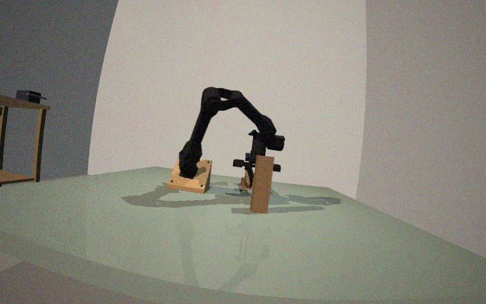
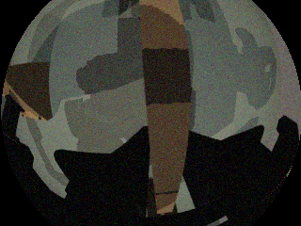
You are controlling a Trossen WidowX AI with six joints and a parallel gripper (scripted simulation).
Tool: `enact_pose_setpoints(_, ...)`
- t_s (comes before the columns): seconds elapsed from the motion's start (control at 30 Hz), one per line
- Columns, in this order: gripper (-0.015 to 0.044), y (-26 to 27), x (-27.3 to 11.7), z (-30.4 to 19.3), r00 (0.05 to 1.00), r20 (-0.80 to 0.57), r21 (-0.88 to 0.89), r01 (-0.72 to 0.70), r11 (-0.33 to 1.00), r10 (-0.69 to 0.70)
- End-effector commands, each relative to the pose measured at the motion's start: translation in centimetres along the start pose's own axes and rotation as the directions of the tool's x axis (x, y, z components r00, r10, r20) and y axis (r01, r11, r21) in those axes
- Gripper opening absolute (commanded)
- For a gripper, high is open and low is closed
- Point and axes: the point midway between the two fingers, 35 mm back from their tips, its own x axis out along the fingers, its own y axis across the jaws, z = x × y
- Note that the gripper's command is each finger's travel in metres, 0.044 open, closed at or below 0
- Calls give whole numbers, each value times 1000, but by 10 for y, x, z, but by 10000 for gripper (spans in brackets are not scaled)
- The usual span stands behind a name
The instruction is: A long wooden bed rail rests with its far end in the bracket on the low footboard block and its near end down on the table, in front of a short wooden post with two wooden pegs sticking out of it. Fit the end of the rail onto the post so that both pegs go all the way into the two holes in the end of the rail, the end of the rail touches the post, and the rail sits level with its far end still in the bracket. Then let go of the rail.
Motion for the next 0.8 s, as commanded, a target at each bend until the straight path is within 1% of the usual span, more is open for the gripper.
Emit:
enact_pose_setpoints(0.0,0,-1,-2,2,1000,4,-1,7,1000,-7)
enact_pose_setpoints(0.77,0,0,-3,2,1000,4,-1,7,1000,-7)
